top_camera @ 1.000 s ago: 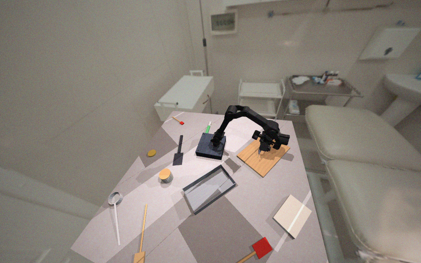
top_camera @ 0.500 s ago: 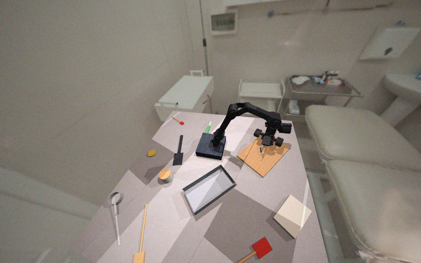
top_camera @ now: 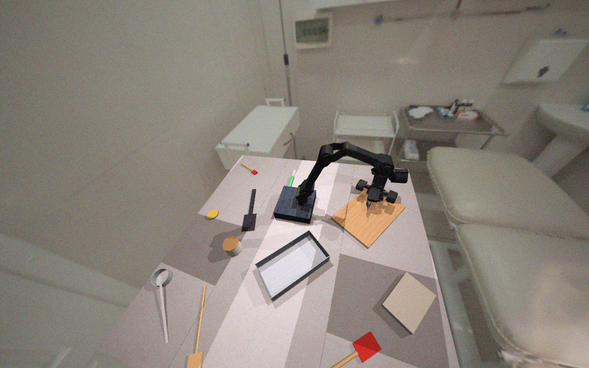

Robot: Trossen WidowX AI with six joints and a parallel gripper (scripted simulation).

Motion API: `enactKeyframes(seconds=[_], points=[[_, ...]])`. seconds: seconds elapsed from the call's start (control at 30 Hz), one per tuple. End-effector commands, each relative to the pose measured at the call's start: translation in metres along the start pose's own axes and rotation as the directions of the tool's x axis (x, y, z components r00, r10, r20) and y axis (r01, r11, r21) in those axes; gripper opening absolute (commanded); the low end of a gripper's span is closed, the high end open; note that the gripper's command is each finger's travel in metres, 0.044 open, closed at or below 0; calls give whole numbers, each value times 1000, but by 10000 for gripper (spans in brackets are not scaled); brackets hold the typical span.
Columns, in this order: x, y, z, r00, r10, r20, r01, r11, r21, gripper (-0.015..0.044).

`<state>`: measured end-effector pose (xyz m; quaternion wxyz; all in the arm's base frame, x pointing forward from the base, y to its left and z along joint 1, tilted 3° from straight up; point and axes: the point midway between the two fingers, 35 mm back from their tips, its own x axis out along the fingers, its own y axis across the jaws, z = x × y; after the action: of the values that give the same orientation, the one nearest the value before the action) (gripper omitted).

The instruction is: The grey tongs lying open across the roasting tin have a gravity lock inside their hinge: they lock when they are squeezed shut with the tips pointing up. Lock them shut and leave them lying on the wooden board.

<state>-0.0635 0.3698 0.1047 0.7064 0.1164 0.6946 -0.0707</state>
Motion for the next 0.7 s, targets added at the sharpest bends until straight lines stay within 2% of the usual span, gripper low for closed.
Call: enactKeyframes(seconds=[0.0, 0.67], points=[[5, 1, 0, 1000, 5, 2, -5, 1000, 6, -150], [37, 2, -1, 1000, 5, 2, -5, 1000, 6, -150]])
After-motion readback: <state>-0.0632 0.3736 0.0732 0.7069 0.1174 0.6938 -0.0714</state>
